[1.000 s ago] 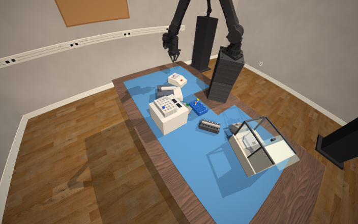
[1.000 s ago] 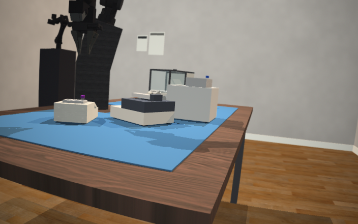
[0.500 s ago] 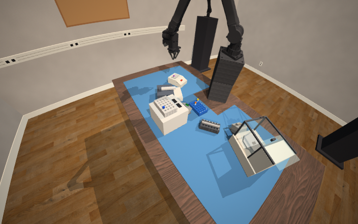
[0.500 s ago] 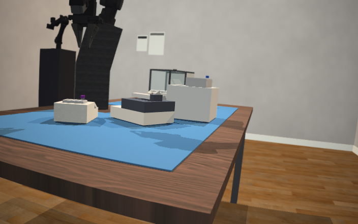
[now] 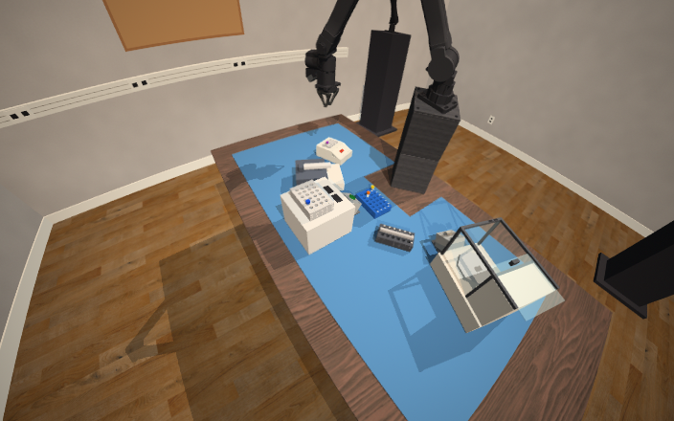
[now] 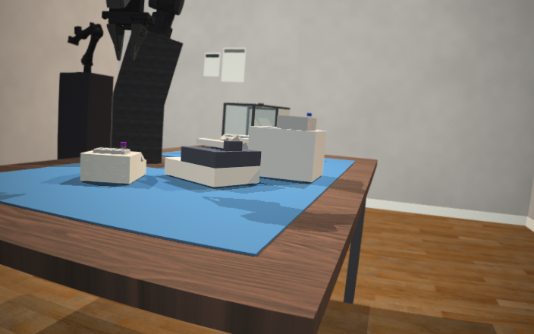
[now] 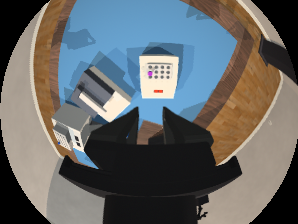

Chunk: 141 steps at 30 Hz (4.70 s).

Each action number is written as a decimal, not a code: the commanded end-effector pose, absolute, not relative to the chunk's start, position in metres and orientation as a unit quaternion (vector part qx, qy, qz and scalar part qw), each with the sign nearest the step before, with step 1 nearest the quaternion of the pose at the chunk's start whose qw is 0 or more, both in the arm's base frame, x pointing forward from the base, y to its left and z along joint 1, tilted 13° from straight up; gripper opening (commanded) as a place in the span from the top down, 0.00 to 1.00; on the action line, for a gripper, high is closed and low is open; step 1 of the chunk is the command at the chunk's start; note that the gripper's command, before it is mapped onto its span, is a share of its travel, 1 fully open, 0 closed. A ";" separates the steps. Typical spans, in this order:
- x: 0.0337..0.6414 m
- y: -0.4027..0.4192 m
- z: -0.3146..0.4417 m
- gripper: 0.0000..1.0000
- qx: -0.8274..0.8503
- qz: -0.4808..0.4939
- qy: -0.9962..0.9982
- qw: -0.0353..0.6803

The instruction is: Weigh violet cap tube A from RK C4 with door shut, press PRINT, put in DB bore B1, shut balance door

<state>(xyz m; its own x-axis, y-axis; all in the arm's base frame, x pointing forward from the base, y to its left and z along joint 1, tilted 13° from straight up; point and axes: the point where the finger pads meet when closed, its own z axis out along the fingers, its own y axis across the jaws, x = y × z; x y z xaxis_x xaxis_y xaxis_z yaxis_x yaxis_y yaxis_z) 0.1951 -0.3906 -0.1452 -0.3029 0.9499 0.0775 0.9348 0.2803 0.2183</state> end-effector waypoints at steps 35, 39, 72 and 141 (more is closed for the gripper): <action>0.197 -0.403 -0.131 0.70 0.587 0.105 0.802 0.044; 0.197 -0.403 -0.131 0.70 0.587 0.105 0.802 0.044; 0.212 -0.193 -0.101 0.70 0.512 0.103 0.851 0.056; 0.245 0.325 -0.023 0.70 0.290 0.098 0.950 0.070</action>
<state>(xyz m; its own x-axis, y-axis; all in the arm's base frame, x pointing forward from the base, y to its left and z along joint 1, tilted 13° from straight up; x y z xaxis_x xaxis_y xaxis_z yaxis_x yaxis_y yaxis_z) 0.2371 0.2934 -0.0319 -0.8263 0.5580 -0.0765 0.5343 0.8196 0.2067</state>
